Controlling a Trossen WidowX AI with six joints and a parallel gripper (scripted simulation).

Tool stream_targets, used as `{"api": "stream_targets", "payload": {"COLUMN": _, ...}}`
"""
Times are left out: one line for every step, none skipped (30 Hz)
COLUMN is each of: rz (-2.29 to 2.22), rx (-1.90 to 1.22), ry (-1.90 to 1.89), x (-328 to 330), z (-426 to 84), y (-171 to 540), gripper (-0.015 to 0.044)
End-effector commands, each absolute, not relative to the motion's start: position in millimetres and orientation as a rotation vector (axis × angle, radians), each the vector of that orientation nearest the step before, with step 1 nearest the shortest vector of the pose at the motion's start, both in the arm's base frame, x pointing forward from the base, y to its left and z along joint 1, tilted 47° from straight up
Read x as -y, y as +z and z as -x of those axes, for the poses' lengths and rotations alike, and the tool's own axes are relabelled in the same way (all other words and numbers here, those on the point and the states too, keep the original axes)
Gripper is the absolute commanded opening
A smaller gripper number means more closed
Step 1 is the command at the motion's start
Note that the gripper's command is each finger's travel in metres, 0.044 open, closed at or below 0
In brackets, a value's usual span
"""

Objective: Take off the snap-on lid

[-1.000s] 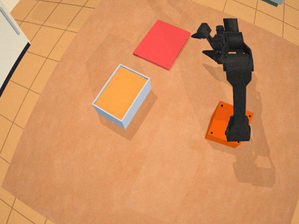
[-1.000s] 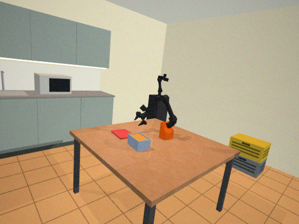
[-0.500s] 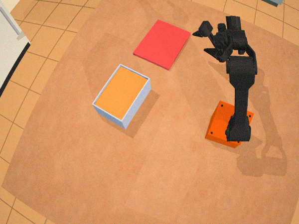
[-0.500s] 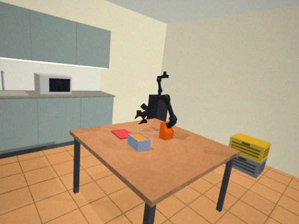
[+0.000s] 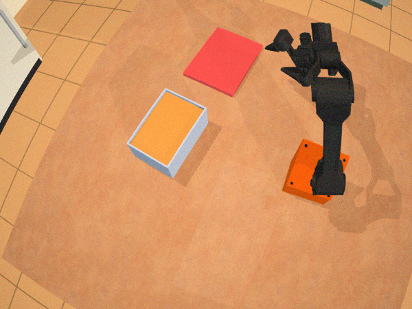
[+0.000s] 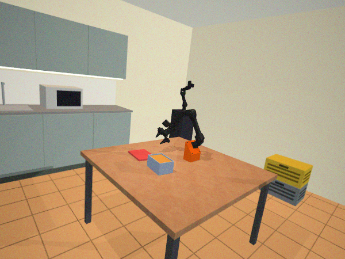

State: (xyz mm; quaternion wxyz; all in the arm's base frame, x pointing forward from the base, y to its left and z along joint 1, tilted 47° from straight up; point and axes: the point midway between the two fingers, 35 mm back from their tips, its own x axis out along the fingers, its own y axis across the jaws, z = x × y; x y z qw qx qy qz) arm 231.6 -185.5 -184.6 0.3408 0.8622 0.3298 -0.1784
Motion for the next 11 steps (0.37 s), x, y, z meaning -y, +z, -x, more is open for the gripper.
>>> {"api": "stream_targets", "payload": {"rz": -2.245, "rx": -0.861, "ry": -0.472, "x": 184.9, "z": -231.0, "y": -185.5, "gripper": 0.044}}
{"api": "stream_targets", "payload": {"rz": -2.245, "rx": -0.861, "ry": -0.472, "x": 184.9, "z": -231.0, "y": -185.5, "gripper": 0.044}}
{"api": "stream_targets", "payload": {"rz": -2.245, "rx": -0.861, "ry": -0.472, "x": 184.9, "z": -231.0, "y": -185.5, "gripper": 0.044}}
{"api": "stream_targets", "payload": {"rz": -2.245, "rx": -0.861, "ry": -0.472, "x": 184.9, "z": -231.0, "y": -185.5, "gripper": 0.044}}
{"api": "stream_targets", "payload": {"rz": -2.245, "rx": -0.861, "ry": -0.472, "x": 184.9, "z": -231.0, "y": -185.5, "gripper": 0.044}}
{"api": "stream_targets", "payload": {"rz": -2.245, "rx": -0.861, "ry": -0.472, "x": 184.9, "z": -231.0, "y": -185.5, "gripper": 0.044}}
{"api": "stream_targets", "payload": {"rz": -2.245, "rx": -0.861, "ry": -0.472, "x": 184.9, "z": -231.0, "y": -185.5, "gripper": 0.044}}
{"api": "stream_targets", "payload": {"rz": -2.245, "rx": -0.861, "ry": -0.472, "x": 184.9, "z": -231.0, "y": -185.5, "gripper": 0.044}}
{"api": "stream_targets", "payload": {"rz": -2.245, "rx": -0.861, "ry": -0.472, "x": 184.9, "z": -231.0, "y": -185.5, "gripper": 0.0414}}
{"api": "stream_targets", "payload": {"rz": -2.245, "rx": -0.861, "ry": -0.472, "x": 184.9, "z": -231.0, "y": -185.5, "gripper": 0.0387}}
{"api": "stream_targets", "payload": {"rz": -2.245, "rx": -0.861, "ry": -0.472, "x": 184.9, "z": -231.0, "y": -185.5, "gripper": 0.0361}}
